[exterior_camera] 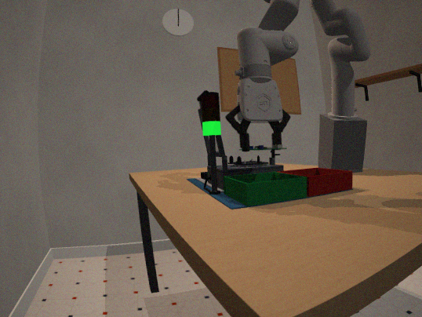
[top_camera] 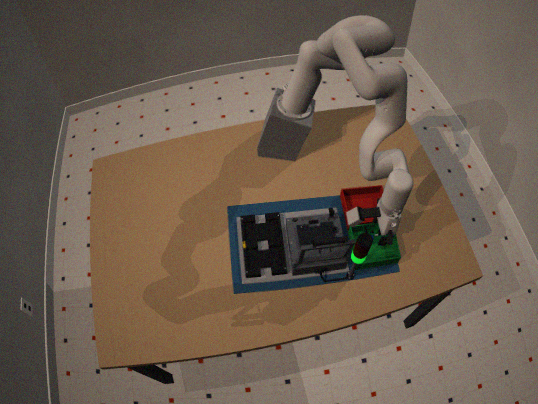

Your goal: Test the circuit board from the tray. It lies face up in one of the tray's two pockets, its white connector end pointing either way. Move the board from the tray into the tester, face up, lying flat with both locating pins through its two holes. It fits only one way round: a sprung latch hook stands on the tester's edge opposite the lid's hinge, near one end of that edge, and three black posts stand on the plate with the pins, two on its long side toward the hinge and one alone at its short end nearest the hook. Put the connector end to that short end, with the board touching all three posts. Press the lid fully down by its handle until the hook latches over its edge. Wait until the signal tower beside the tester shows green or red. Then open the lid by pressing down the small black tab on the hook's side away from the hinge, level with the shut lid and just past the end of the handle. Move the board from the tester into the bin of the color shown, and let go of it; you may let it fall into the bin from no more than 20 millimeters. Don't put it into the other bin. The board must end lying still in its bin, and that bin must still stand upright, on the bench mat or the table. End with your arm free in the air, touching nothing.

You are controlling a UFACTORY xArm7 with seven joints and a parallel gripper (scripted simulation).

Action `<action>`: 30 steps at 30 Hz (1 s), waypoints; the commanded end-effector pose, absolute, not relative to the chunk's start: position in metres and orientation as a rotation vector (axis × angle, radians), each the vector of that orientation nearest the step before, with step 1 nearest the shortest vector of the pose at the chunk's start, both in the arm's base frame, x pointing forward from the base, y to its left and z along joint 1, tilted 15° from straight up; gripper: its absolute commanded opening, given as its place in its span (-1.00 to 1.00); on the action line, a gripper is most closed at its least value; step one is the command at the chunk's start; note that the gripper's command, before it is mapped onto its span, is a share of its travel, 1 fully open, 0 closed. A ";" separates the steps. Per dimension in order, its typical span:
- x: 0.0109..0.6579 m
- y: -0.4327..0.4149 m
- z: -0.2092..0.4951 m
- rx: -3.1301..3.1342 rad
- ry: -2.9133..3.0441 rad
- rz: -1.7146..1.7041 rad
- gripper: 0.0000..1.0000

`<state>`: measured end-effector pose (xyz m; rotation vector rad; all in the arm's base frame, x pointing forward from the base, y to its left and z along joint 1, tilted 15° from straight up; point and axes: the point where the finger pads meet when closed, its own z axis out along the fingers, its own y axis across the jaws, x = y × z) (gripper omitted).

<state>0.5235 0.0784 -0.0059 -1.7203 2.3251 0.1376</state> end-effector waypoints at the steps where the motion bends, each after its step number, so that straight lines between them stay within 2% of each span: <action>1: 0.525 0.078 -0.006 -1.718 2.323 0.134 0.58; 30: 0.534 0.093 -0.065 -1.718 2.323 0.134 0.58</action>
